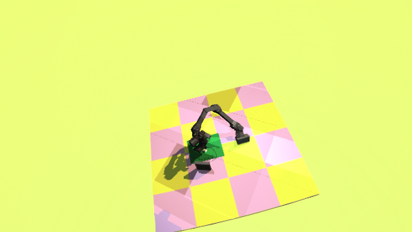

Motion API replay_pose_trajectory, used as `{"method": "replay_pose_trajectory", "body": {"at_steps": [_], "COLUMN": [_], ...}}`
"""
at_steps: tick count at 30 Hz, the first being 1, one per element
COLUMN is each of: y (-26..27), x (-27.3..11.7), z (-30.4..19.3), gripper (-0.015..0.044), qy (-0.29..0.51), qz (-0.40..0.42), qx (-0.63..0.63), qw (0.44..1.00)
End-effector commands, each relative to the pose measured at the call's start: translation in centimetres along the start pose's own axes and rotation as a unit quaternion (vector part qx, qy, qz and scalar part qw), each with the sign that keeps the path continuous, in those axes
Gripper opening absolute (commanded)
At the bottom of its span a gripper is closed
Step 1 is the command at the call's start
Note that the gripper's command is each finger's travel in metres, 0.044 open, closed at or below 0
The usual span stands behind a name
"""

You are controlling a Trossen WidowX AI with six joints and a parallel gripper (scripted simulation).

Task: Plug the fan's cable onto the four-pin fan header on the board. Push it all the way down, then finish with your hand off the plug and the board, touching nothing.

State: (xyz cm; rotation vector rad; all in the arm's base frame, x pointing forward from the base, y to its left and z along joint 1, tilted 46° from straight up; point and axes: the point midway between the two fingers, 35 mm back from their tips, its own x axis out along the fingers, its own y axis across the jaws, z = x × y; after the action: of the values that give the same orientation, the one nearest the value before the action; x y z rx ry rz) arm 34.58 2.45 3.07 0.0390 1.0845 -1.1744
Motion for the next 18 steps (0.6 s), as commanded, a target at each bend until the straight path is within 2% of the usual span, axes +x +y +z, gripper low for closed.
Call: {"method": "replay_pose_trajectory", "body": {"at_steps": [1,18], "y": [0.21,0.27], "x": [-0.07,-0.30], "z": [-0.02,0.59], "gripper": [0.0000,0.0000], "qy": [0.002,0.002], "qz": [0.002,0.002], "qx": [-0.002,-0.004], "qw": [1.000,1.000]}}
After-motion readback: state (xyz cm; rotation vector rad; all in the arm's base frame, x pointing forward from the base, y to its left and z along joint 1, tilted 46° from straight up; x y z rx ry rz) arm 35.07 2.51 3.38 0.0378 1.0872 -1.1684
